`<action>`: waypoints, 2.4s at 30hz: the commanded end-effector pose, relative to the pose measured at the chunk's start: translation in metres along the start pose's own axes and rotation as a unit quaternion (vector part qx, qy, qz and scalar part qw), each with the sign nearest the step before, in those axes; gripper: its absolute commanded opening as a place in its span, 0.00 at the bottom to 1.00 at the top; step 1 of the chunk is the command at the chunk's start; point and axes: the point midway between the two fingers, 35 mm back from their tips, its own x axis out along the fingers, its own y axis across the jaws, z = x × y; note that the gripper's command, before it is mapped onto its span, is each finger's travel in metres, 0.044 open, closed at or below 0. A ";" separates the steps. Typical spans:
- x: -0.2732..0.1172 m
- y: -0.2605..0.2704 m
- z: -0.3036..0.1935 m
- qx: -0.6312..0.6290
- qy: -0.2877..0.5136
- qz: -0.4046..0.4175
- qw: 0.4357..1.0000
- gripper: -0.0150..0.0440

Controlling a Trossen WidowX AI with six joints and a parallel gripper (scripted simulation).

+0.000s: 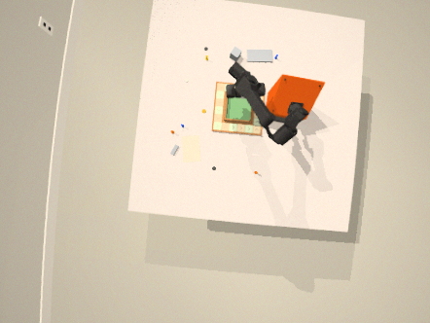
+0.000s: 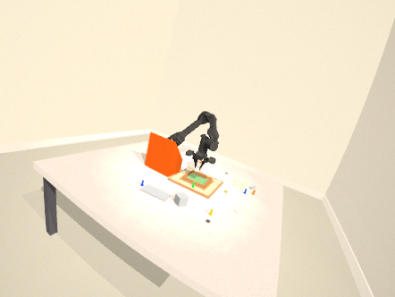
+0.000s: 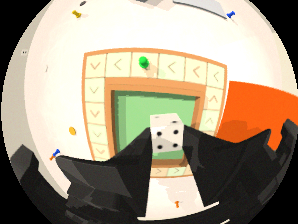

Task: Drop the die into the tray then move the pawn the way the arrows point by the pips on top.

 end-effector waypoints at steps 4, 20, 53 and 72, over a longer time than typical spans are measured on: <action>0.009 0.011 -0.037 0.077 0.023 -0.003 0.997 0.25; 0.020 0.003 -0.038 0.084 -0.103 -0.063 0.989 0.25; -0.012 0.015 -0.064 0.075 -0.386 -0.038 0.918 0.25; -0.011 0.015 -0.064 0.074 -0.384 -0.039 0.920 0.25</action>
